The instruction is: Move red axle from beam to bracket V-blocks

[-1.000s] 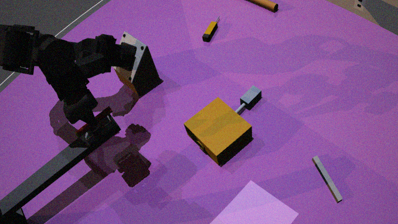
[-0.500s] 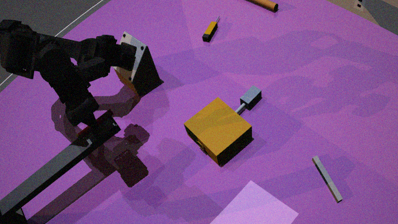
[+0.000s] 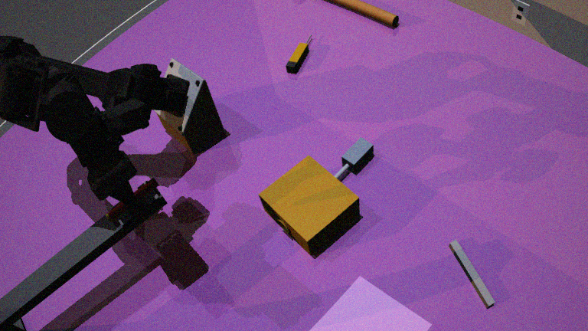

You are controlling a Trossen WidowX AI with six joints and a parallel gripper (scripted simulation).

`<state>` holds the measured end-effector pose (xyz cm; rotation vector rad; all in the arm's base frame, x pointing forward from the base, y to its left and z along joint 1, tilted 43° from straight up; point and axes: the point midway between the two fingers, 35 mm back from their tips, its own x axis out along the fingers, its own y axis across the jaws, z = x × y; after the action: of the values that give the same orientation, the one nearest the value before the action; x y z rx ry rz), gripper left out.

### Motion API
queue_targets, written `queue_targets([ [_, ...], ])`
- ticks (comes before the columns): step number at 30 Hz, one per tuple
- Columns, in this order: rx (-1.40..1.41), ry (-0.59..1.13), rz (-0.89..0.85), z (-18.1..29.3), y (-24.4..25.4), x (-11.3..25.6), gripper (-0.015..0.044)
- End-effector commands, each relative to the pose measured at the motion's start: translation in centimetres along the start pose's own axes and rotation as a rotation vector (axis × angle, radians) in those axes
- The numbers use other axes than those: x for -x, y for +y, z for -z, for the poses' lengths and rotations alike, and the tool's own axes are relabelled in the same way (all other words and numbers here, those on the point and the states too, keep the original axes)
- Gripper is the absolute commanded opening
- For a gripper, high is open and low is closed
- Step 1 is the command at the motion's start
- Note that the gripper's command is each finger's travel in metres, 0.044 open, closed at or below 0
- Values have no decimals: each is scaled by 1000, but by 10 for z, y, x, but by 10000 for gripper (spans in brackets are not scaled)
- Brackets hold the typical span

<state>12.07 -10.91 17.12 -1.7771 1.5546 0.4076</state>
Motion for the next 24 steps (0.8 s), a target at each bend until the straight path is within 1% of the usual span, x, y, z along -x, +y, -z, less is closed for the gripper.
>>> queue_targets([
  [1,-5,1,0,0,0,0,289],
  [7,-3,0,0,0,-1,2,440],
  [13,0,-2,0,0,-5,13,440],
  [14,7,-5,-5,-2,-1,7,440],
  [24,7,-5,-5,-2,-1,7,440],
])
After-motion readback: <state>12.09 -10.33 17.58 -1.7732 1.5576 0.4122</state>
